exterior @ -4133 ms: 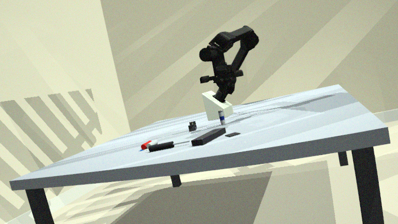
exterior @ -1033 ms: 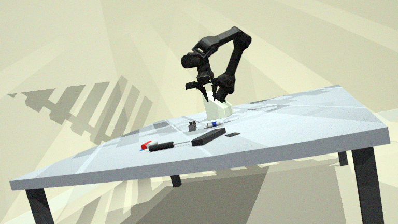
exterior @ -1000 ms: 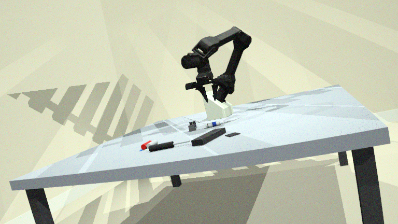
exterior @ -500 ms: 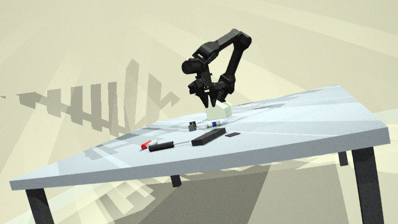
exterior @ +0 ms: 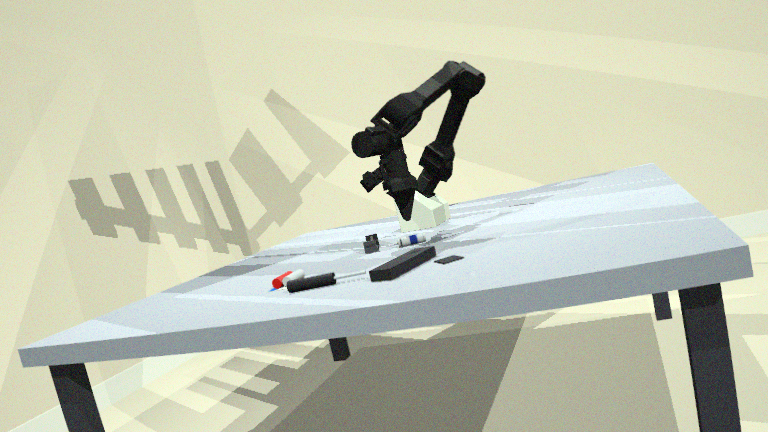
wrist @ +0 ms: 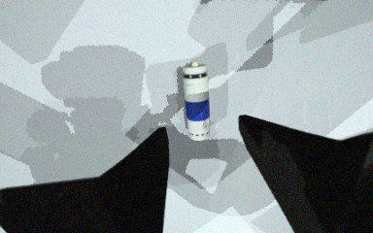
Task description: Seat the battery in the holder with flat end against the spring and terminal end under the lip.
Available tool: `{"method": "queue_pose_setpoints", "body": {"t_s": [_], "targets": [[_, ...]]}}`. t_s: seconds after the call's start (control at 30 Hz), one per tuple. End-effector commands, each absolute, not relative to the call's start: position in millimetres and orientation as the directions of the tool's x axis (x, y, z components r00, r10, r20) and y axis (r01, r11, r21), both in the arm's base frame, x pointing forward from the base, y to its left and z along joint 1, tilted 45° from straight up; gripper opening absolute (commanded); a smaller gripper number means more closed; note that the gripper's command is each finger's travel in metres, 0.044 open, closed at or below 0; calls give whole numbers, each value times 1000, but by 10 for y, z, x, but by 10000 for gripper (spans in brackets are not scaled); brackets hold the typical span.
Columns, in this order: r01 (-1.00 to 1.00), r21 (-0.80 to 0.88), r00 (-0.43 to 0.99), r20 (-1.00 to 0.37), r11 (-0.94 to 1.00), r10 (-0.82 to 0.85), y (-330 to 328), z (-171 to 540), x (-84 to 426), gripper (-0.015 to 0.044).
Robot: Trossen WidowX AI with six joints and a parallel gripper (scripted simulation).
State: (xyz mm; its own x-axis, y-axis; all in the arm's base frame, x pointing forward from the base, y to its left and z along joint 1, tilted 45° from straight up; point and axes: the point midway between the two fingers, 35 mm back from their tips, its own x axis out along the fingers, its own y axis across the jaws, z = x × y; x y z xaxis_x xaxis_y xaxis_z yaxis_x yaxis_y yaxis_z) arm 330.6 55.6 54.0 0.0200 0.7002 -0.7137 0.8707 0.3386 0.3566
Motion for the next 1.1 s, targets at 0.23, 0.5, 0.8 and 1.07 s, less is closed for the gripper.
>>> {"method": "queue_pose_setpoints", "body": {"t_s": [0.23,0.5,0.8,1.07], "targets": [[890,328,11,-710,316,704,619,462,3289,223],[889,328,10,-710,319,704,709,370,3294,223],[890,328,11,-709,316,705,814,267,3298,223],[892,327,12,-708,313,706,908,179,3294,223]]}}
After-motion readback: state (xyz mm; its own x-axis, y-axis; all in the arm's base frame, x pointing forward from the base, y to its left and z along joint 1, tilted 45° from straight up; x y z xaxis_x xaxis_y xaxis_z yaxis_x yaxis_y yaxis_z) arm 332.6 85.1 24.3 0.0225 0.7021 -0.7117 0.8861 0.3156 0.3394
